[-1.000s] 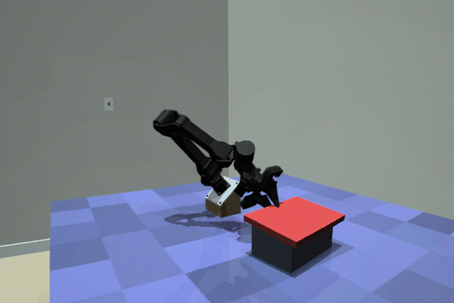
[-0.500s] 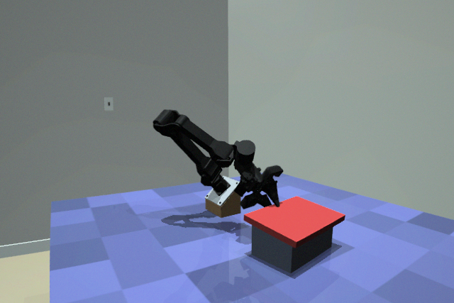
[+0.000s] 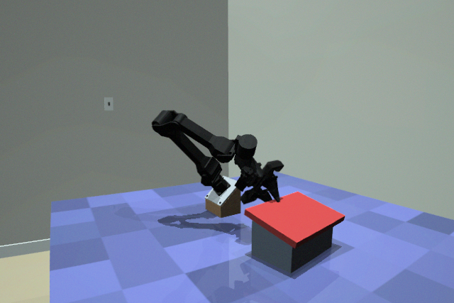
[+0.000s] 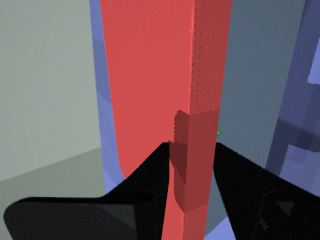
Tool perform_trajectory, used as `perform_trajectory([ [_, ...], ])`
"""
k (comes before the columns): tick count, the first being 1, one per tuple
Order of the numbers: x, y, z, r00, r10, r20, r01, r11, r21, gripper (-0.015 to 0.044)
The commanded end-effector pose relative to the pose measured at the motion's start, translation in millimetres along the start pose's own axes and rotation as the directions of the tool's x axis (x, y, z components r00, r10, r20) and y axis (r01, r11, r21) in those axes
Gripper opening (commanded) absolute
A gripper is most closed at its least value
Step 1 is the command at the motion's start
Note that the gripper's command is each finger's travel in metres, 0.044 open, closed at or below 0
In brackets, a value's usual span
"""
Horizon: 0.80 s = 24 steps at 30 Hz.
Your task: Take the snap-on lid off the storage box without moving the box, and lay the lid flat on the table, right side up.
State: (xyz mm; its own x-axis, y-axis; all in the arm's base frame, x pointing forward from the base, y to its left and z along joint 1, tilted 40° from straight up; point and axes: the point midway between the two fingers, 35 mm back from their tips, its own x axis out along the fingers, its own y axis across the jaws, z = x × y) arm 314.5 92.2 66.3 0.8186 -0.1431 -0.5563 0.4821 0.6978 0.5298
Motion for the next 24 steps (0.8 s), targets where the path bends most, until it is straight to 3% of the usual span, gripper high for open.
perform_trajectory([
  [1, -3, 9, 1, 1.0, 0.008, 0.004, -0.008, 1.0, 0.004, 0.0],
  [24, -13, 39, 1, 1.0, 0.009, 0.004, -0.009, 1.0, 0.005, 0.0],
])
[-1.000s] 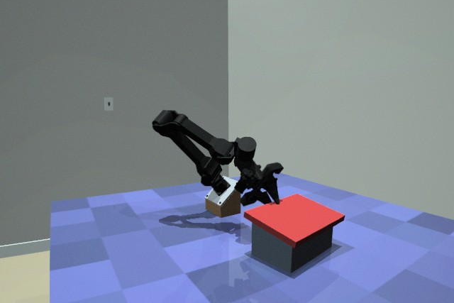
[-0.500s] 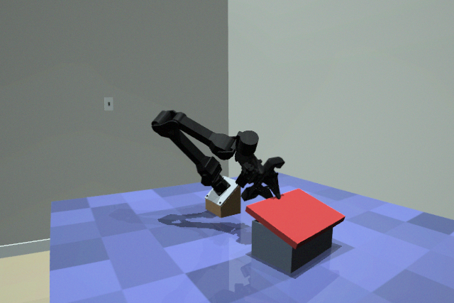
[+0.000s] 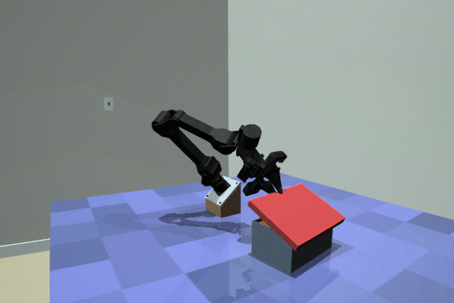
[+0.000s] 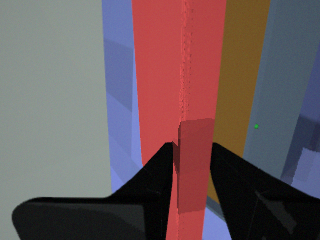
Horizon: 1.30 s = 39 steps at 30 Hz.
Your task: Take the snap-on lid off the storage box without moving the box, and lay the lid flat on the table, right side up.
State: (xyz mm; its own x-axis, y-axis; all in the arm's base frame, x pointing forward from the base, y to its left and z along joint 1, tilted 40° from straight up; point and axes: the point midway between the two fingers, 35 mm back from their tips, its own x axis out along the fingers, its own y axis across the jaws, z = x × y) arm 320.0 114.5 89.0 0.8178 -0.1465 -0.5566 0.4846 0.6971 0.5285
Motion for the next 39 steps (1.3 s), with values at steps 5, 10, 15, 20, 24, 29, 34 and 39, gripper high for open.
perform_trajectory([
  [5, -3, 16, 1, 1.0, 0.012, 0.002, -0.012, 1.0, 0.005, 0.0],
  [10, -5, 24, 1, 1.0, 0.012, 0.002, -0.012, 1.0, 0.005, 0.0],
  [15, -5, 32, 1, 1.0, 0.012, 0.001, -0.012, 1.0, 0.005, 0.0],
  [20, -6, 41, 1, 1.0, 0.012, 0.001, -0.012, 1.0, 0.005, 0.0],
  [24, -5, 48, 1, 1.0, 0.012, 0.001, -0.012, 1.0, 0.006, 0.0],
  [29, -5, 56, 1, 1.0, 0.013, 0.001, -0.013, 1.0, 0.006, 0.0],
  [34, -9, 62, 1, 1.0, 0.013, 0.001, -0.013, 1.0, 0.006, 0.0],
  [39, -13, 66, 1, 1.0, 0.012, 0.001, -0.012, 1.0, 0.006, 0.0],
])
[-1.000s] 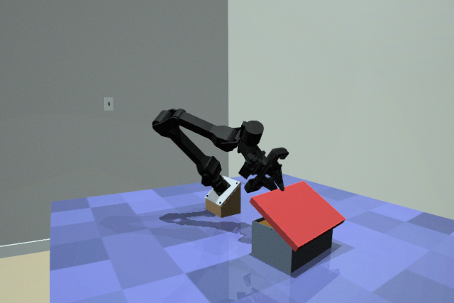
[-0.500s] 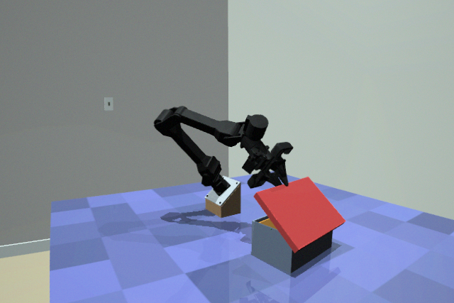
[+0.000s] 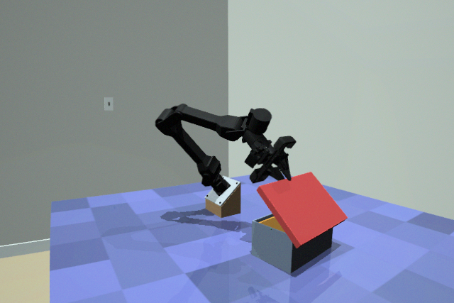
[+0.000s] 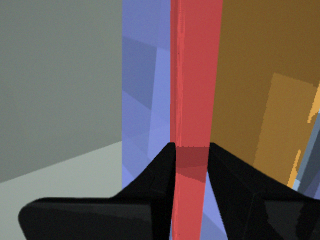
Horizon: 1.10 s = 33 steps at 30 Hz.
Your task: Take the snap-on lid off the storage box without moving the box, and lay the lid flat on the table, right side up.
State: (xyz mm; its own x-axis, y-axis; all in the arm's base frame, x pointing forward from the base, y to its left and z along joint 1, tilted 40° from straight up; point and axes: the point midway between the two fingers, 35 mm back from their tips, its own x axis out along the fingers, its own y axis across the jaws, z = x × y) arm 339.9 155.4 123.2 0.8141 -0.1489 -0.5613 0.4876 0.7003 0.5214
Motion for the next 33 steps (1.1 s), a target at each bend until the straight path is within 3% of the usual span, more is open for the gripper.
perform_trajectory([
  [1, -6, 11, 2, 1.0, 0.018, 0.004, -0.018, 1.0, 0.012, 0.0],
  [33, -20, 22, -13, 1.0, 0.018, 0.002, -0.018, 1.0, 0.012, 0.0],
])
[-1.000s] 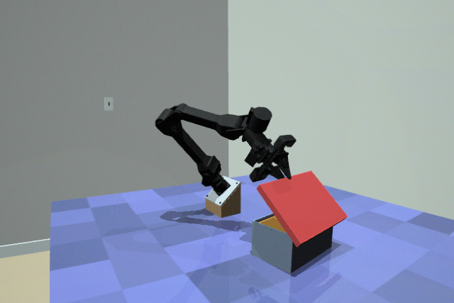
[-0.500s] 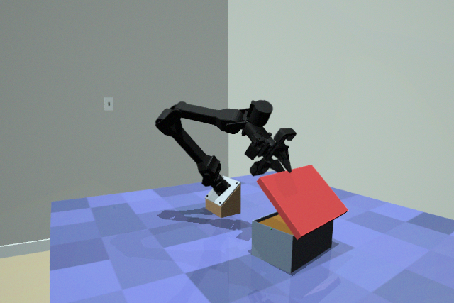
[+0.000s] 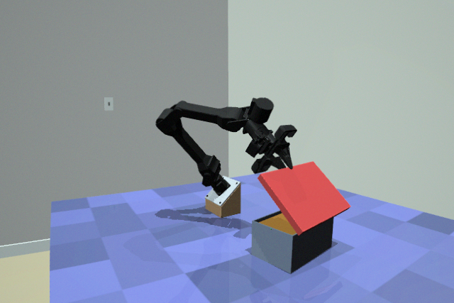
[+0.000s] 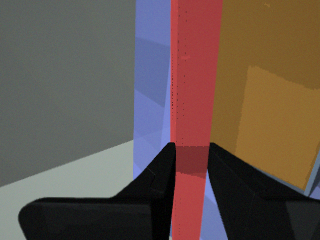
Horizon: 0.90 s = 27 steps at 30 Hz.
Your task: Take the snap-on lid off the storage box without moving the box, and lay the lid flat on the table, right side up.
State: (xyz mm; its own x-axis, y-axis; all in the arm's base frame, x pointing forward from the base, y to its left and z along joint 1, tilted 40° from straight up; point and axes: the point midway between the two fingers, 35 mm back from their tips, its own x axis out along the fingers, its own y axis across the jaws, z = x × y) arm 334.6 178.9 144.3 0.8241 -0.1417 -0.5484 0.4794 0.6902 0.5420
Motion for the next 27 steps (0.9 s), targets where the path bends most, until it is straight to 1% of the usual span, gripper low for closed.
perform_trajectory([
  [1, -1, -3, -11, 1.0, 0.001, -0.004, -0.001, 1.0, -0.005, 0.0],
  [27, -6, -8, -63, 1.0, 0.001, -0.006, -0.001, 1.0, -0.003, 0.0],
])
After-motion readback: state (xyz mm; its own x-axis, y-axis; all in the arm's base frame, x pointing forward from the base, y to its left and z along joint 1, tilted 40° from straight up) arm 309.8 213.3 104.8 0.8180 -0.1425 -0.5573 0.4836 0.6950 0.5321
